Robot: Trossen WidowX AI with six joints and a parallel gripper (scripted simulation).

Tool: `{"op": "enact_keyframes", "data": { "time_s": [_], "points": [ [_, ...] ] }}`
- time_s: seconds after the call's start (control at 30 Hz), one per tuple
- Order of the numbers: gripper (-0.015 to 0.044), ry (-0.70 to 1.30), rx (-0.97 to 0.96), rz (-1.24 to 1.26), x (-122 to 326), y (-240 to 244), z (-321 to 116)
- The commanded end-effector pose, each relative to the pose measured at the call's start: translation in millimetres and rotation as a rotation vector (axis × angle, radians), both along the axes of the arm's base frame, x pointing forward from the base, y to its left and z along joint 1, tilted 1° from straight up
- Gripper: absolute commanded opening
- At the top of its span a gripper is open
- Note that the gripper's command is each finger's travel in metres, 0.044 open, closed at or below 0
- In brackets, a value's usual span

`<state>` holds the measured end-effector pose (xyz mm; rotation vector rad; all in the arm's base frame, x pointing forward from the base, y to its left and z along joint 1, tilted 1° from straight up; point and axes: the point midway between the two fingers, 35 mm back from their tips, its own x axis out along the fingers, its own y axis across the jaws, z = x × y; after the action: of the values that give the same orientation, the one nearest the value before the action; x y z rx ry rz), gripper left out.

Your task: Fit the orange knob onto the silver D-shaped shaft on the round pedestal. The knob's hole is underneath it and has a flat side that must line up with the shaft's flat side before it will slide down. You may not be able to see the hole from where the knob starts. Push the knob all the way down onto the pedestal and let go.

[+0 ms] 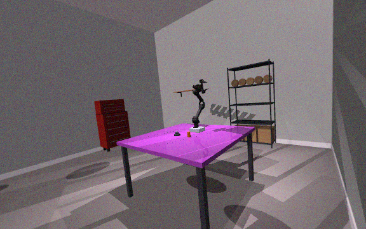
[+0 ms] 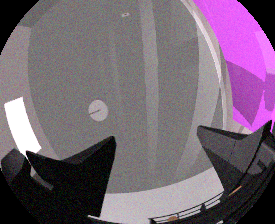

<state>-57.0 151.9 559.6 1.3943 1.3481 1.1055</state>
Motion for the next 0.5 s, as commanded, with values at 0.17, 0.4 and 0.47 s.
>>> {"op": "enact_keyframes", "data": {
  "time_s": [0.17, 0.4, 0.47],
  "points": [
    [0.0440, 0.466, 0.097, 0.065, 36, -2, 20],
    [0.0440, 1.372, 0.298, 0.195, 129, -7, 44],
    [0.0440, 1.608, 0.370, 0.228, 158, -10, 45]
  ]
}}
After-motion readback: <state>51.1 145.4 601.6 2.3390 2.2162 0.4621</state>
